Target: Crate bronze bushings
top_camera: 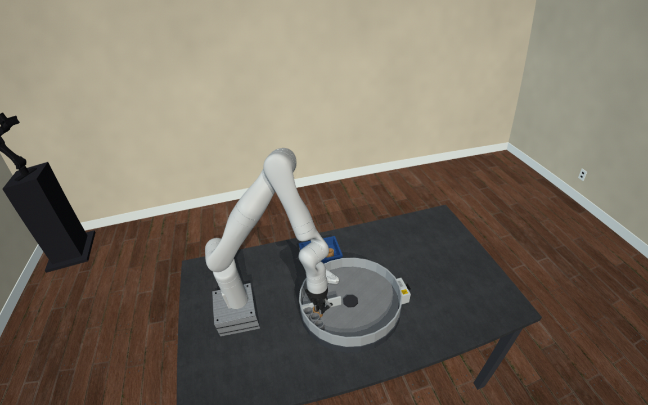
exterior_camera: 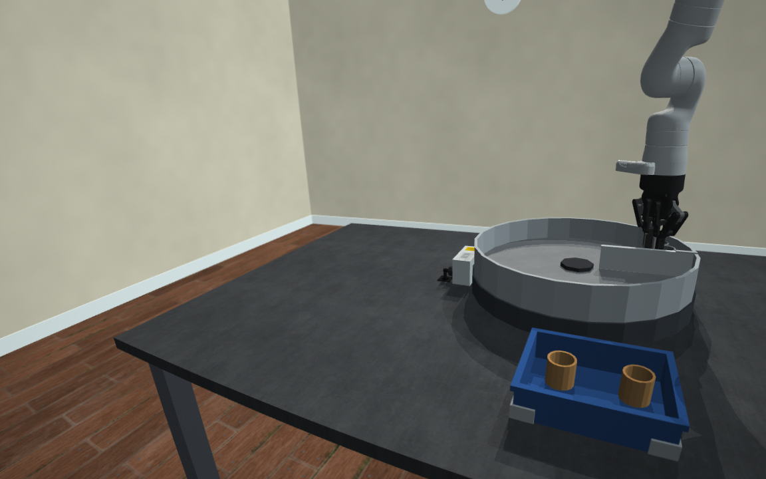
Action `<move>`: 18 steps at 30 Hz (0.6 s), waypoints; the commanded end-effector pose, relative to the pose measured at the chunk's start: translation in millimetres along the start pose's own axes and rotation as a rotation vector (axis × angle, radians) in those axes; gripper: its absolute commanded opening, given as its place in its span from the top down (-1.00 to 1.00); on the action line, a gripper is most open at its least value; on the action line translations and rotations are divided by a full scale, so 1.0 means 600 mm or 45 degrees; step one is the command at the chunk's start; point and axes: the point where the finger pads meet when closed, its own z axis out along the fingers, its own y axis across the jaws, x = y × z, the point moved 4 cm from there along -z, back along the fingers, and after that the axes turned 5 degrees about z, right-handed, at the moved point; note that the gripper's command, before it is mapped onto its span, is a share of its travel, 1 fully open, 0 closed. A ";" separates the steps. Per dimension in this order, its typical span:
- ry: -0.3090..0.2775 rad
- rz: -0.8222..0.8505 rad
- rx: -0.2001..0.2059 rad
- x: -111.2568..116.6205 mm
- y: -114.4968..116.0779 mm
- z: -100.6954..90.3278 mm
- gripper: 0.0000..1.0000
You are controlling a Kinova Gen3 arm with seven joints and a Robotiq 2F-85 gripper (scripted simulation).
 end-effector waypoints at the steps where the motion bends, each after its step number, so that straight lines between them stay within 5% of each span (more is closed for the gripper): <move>1: 0.001 0.001 -0.001 0.000 0.001 0.000 0.64; 18: 0.001 0.001 -0.001 0.000 0.001 0.010 0.64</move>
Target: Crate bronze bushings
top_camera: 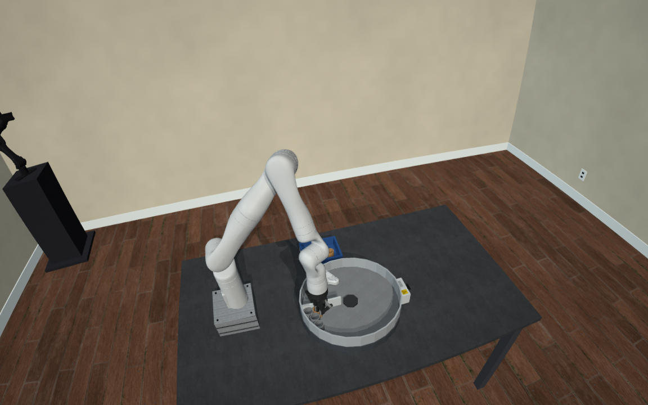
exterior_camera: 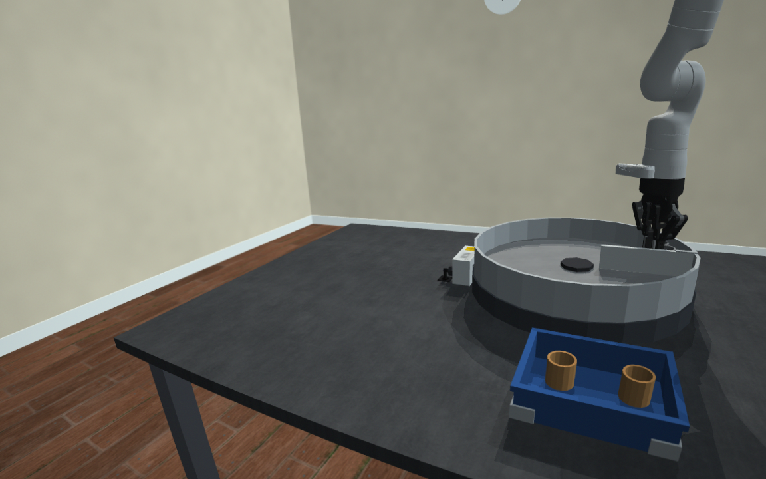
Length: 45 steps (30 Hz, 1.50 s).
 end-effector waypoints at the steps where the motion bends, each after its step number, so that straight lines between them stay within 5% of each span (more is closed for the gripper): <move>1: 0.001 0.000 -0.001 0.000 0.000 -0.001 0.64; 2: 0.001 0.000 -0.001 0.000 0.000 -0.001 0.64; 3: 0.001 0.000 -0.001 0.000 0.000 -0.001 1.00; 45: 0.003 0.004 -0.009 0.000 0.005 -0.001 1.00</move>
